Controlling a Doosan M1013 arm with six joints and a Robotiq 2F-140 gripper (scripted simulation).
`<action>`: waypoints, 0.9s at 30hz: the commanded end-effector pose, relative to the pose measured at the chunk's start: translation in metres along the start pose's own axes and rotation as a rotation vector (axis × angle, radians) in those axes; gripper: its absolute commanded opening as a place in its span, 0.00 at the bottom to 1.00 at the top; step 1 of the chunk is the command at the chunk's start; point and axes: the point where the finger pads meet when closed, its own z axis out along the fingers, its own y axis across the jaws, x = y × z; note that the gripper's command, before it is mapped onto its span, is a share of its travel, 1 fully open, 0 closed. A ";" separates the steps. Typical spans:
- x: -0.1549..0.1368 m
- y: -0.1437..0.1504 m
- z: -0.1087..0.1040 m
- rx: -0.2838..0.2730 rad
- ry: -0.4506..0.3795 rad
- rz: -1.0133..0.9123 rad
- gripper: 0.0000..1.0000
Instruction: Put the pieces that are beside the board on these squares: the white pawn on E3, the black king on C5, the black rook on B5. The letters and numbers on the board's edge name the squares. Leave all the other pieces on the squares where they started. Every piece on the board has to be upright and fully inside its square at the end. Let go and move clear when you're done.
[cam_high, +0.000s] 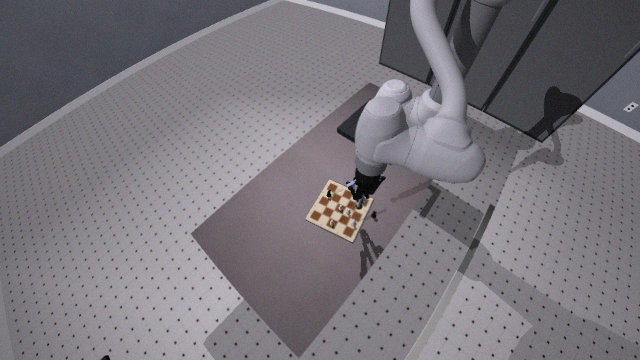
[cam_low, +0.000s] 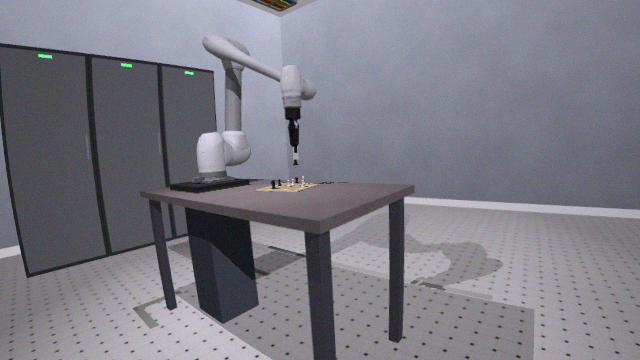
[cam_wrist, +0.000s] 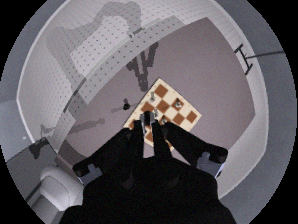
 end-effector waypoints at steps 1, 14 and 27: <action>0.000 0.000 0.006 0.000 0.000 0.000 0.00; 0.000 0.000 0.056 0.000 0.000 0.000 0.00; 0.000 0.000 0.089 0.000 0.000 0.000 0.00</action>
